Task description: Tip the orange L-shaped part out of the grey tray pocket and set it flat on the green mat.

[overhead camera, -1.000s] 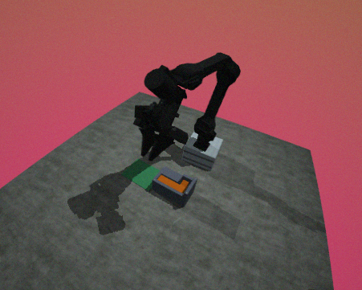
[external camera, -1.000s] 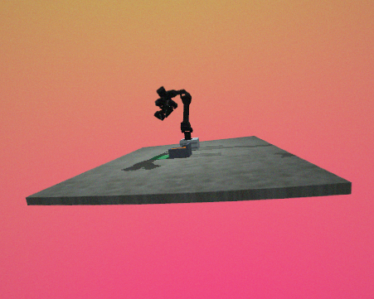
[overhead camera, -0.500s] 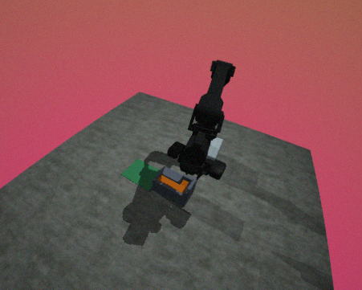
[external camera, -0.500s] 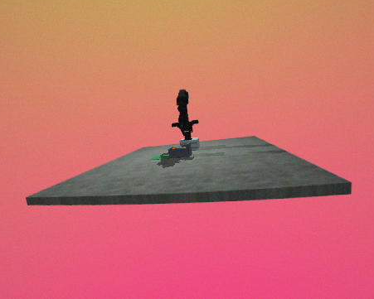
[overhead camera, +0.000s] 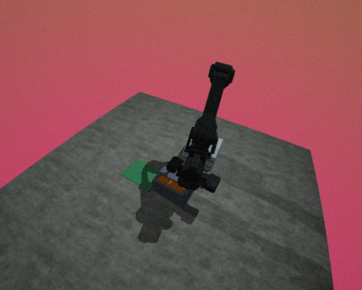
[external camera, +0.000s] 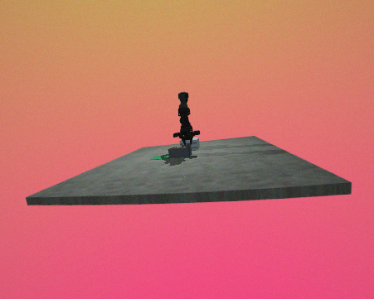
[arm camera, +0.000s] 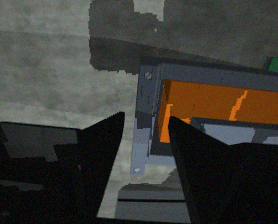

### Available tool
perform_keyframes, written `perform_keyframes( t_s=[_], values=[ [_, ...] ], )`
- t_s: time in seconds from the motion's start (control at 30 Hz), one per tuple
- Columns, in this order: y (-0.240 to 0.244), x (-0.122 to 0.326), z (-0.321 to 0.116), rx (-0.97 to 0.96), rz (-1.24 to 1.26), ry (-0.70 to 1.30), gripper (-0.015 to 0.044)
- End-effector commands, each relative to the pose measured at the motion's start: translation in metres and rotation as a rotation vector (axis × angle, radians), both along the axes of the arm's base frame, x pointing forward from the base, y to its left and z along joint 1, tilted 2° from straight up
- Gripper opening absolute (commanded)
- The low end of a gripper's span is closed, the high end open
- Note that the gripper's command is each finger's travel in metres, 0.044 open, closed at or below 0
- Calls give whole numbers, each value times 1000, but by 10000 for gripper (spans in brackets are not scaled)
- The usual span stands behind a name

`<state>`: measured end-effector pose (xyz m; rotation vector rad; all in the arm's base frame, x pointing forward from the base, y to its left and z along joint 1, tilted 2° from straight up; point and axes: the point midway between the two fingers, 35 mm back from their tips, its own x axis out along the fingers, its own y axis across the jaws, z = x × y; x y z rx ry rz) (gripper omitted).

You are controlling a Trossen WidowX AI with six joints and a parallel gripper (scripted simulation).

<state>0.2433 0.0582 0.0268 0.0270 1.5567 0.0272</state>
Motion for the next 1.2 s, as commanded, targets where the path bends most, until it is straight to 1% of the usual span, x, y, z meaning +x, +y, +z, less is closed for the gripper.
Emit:
perform_keyframes(
  t_s=[0.0, 0.73, 1.17],
  values=[
    [0, 2, -4, -3, -1, -10, 180],
    [1, 2, -38, -3, -1, -10, 180],
    [1, 2, -39, -3, -1, -10, 180]
  ],
)
